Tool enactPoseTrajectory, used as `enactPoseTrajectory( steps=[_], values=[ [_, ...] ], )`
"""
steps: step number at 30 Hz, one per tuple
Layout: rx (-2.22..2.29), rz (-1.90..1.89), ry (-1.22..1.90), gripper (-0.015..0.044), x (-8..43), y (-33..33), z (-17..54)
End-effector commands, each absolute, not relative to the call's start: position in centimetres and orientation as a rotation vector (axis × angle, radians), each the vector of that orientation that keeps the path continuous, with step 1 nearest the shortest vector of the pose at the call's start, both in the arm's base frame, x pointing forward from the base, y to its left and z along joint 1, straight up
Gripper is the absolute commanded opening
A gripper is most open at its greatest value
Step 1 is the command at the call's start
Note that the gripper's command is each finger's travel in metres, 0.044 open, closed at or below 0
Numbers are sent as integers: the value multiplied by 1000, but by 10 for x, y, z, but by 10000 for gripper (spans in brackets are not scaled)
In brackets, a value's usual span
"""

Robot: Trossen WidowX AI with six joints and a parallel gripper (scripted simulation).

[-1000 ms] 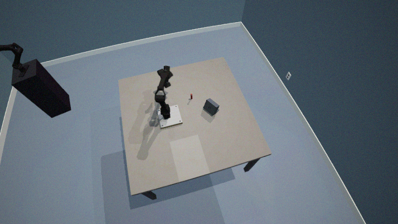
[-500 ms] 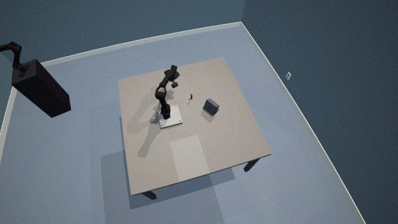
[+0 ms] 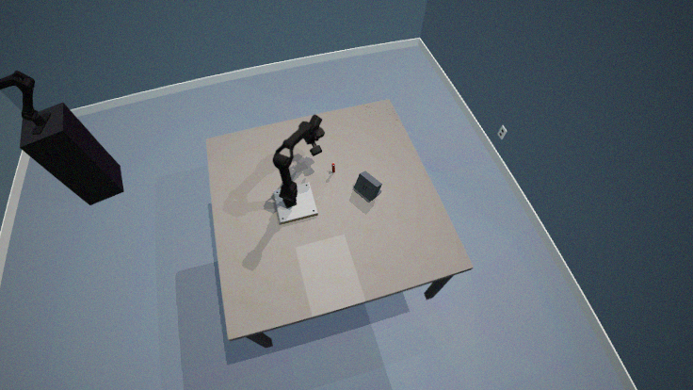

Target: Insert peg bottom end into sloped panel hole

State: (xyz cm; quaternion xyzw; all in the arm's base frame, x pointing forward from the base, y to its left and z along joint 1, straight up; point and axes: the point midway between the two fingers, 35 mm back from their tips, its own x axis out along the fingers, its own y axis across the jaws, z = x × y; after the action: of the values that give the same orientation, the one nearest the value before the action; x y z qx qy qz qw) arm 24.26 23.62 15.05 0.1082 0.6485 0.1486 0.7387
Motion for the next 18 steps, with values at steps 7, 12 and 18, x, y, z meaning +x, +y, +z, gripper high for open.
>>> enactPoseTrajectory(
  steps=[7, 12, 18],
  values=[
    [137, 240, 1426, 440, 278, 198, 141],
    [82, 205, 1439, 440, 291, 176, 135],
    [17, 167, 1464, 440, 304, 149, 129]
  ],
)
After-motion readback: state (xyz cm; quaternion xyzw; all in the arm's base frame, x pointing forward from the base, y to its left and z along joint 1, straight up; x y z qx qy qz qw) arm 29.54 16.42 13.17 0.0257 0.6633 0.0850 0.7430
